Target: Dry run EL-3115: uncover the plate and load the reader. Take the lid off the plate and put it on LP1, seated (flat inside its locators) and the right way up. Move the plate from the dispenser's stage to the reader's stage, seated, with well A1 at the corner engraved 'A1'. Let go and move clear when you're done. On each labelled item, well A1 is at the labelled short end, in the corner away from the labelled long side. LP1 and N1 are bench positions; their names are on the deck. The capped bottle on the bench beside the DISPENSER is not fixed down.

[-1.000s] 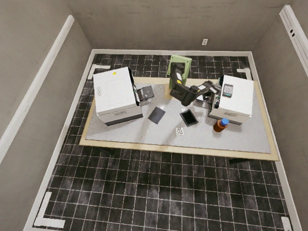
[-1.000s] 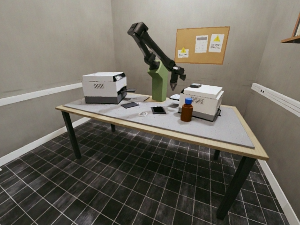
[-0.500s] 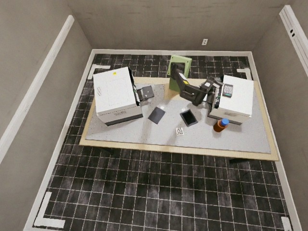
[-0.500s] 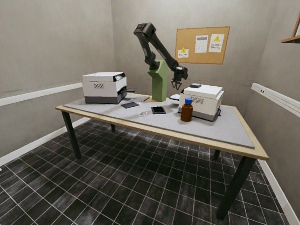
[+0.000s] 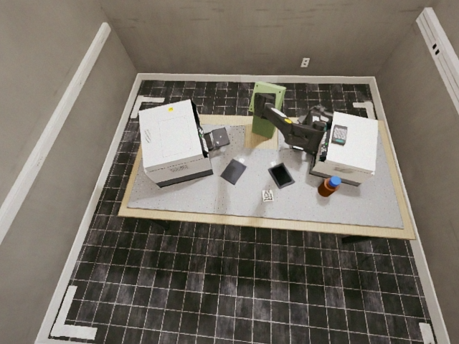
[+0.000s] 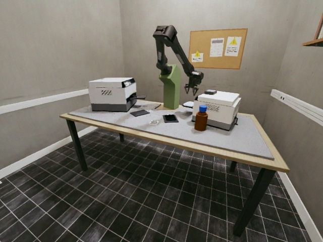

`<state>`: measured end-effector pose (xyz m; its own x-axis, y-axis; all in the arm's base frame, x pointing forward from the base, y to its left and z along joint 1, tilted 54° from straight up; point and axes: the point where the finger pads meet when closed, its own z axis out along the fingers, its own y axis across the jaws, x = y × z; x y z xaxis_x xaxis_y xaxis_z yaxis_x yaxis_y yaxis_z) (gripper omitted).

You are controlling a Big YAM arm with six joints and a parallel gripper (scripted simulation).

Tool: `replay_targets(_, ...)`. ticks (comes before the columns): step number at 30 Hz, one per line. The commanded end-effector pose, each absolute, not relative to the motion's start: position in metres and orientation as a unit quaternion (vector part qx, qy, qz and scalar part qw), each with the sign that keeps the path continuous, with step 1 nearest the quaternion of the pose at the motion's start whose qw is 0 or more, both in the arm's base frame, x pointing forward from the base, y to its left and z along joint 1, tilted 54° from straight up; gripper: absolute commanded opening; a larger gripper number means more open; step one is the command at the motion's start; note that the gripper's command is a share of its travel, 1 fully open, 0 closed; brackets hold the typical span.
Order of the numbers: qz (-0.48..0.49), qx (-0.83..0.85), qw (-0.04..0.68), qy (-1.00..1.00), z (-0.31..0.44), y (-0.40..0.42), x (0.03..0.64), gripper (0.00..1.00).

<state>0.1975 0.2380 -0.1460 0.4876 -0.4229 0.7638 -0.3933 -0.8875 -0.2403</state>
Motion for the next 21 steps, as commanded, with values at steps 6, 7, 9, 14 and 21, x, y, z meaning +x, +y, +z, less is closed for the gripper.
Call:
replay_targets(6, -0.449, -0.882, -0.021, 0.144, -0.151, 0.246, 0.187, 1.0)
replay_targets(7, -0.446, -0.885, -0.031, 0.13, -0.15, 0.243, 0.188, 1.0)
replay_targets(9, -0.444, -0.888, -0.044, 0.106, -0.148, 0.241, 0.189, 1.0)
replay_targets(14, -0.439, -0.894, -0.067, 0.052, -0.144, 0.243, 0.194, 1.0)
replay_targets(21, -0.444, -0.892, -0.058, 0.067, -0.139, 0.249, 0.198, 1.0)
